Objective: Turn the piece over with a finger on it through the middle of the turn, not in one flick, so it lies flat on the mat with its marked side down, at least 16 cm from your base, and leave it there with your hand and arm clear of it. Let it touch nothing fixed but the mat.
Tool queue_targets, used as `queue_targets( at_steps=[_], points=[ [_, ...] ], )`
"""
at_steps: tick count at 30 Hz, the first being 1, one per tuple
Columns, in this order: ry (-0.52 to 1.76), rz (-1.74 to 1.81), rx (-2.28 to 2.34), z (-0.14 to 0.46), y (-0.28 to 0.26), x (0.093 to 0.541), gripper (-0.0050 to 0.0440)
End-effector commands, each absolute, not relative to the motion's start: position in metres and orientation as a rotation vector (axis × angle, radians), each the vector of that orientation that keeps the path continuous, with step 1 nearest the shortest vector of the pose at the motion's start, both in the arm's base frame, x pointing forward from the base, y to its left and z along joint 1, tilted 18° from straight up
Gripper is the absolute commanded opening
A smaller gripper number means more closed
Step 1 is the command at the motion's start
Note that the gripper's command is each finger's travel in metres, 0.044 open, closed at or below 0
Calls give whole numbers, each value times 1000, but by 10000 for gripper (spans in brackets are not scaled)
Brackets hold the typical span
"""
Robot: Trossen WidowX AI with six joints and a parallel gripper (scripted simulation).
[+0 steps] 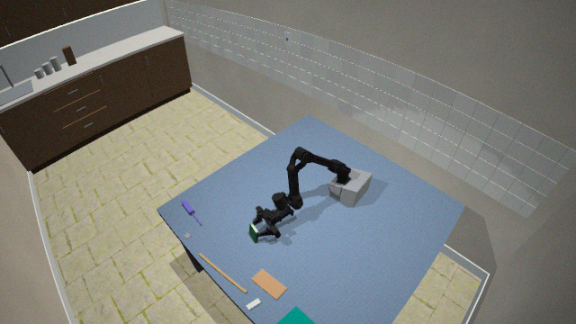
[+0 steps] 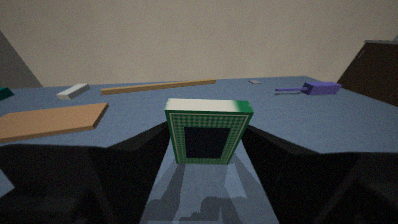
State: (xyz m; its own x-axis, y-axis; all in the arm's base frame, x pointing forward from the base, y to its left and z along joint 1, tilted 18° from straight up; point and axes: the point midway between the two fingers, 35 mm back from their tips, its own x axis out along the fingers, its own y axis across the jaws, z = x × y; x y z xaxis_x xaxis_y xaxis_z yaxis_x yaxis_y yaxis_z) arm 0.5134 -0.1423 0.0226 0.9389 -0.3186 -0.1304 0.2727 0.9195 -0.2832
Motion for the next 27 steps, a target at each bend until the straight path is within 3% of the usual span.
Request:
queue_targets(
  at_steps=[1,27],
  points=[
    [191,-306,-269,19,-142,509,0],
    [182,-307,-267,17,-141,504,0]
  ],
)
